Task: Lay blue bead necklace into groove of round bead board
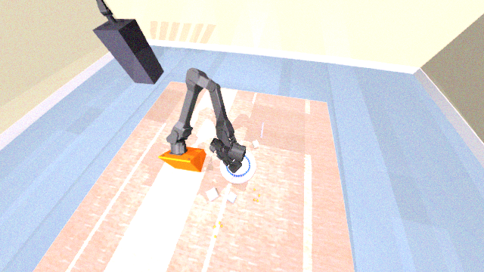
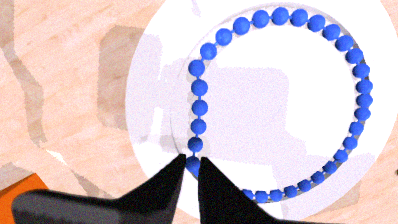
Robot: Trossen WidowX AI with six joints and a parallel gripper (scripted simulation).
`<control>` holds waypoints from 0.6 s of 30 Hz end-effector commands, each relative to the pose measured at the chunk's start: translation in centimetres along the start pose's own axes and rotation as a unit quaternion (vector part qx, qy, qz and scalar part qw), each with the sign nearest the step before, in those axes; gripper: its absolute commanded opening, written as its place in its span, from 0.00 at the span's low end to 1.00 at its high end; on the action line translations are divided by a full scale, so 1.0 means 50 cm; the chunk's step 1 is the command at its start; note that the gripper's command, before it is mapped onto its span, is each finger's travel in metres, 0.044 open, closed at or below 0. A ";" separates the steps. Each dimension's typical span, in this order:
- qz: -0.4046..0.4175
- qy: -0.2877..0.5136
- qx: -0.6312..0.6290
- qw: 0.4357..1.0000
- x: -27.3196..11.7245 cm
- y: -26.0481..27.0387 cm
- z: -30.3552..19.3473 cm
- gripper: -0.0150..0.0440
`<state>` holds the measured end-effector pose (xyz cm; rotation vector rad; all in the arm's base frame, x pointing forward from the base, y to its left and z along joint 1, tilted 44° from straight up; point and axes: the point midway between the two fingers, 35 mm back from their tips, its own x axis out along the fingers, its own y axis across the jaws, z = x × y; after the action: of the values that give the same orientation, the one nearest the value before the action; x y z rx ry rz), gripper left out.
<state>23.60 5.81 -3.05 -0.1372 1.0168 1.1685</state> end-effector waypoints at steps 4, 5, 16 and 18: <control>0.002 0.000 0.002 1.000 0.009 0.005 -0.002 0.25; 0.002 0.000 0.002 1.000 0.012 0.005 -0.002 0.25; 0.000 0.001 -0.003 1.000 0.010 0.001 0.000 0.57; 0.000 0.001 -0.003 1.000 0.010 0.001 0.000 0.65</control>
<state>23.55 6.21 -3.43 -0.1418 1.0158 1.1709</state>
